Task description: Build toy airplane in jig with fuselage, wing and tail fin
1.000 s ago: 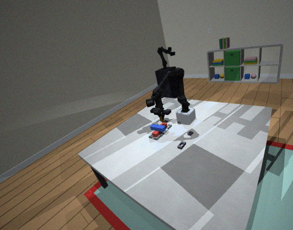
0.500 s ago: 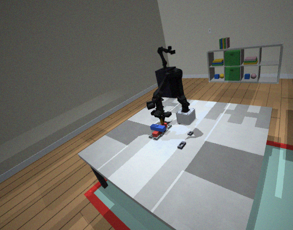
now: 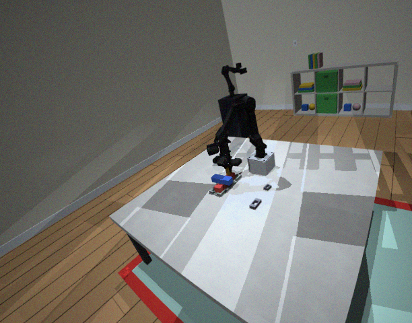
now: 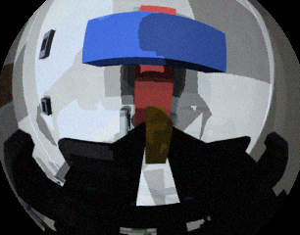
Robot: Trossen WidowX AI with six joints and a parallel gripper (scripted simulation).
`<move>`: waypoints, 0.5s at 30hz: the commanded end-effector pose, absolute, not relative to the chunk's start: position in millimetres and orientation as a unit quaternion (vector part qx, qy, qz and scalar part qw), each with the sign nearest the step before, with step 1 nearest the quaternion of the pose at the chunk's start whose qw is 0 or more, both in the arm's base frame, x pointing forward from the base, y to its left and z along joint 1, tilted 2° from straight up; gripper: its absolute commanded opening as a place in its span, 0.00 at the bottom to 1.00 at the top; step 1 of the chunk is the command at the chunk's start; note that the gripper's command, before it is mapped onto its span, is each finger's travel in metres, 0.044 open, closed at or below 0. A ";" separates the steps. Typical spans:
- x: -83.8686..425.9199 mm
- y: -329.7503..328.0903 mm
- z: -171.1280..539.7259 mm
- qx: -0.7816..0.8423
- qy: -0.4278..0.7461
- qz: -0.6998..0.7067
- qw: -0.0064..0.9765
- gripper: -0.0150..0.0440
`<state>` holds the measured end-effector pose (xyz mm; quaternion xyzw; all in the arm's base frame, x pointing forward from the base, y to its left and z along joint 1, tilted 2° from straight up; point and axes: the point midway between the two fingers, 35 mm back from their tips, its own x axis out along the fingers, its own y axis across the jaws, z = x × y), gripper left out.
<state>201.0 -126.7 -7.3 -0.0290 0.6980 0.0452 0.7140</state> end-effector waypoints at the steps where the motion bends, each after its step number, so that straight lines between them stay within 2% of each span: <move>1: 201.3 -126.8 -6.8 -0.029 0.698 0.045 0.714 0.25; 3: 201.3 -126.8 -6.8 -0.029 0.698 0.045 0.714 0.25; 13: 201.3 -126.8 -6.8 -0.029 0.698 0.045 0.714 0.69; 15: 201.3 -126.8 -6.8 -0.029 0.698 0.045 0.714 0.69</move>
